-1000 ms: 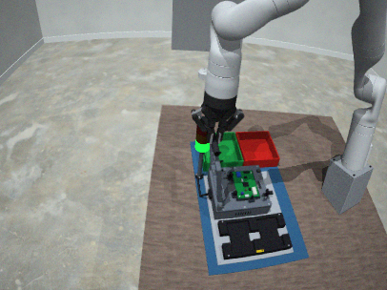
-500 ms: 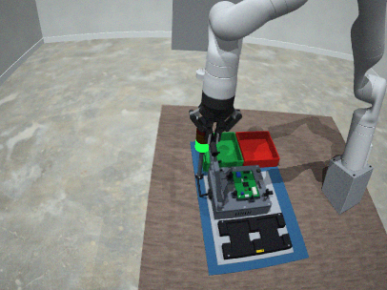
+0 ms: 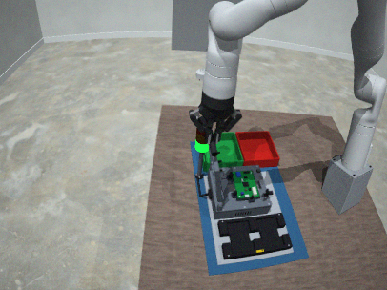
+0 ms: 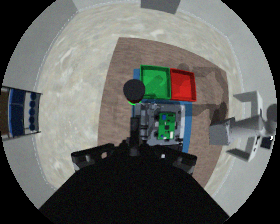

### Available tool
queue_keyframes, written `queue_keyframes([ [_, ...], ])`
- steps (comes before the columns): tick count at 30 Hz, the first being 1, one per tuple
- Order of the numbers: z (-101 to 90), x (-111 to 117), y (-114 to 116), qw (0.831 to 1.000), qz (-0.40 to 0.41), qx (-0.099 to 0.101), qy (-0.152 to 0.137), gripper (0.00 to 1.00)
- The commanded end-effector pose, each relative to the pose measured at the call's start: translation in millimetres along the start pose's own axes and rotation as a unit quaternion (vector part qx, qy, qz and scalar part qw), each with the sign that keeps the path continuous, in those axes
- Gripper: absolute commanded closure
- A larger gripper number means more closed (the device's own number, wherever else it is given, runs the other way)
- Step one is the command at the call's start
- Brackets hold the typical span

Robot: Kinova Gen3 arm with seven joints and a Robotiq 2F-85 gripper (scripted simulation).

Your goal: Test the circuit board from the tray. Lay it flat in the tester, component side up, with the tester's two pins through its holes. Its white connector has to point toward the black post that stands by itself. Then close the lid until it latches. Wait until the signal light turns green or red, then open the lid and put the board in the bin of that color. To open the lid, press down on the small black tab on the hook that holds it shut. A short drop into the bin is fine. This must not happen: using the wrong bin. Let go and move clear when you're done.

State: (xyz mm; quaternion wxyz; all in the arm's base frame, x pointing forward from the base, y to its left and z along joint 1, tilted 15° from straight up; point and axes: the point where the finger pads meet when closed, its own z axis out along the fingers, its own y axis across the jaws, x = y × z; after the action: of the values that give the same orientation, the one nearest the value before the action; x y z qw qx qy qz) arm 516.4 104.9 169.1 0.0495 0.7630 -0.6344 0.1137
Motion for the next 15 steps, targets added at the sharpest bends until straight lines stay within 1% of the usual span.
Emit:
queue_keyframes([
  [1,10.9,-0.1,-0.6,1.000,-0.001,-0.003,0.005,1.00],
  [7,10.9,-0.1,-0.6,1.000,-0.001,-0.003,0.005,1.00],
  [8,10.9,-0.1,-0.6,1.000,-0.001,-0.003,0.005,0.50],
  [15,10.9,-0.1,-0.6,1.000,-0.001,-0.003,0.005,0.50],
])
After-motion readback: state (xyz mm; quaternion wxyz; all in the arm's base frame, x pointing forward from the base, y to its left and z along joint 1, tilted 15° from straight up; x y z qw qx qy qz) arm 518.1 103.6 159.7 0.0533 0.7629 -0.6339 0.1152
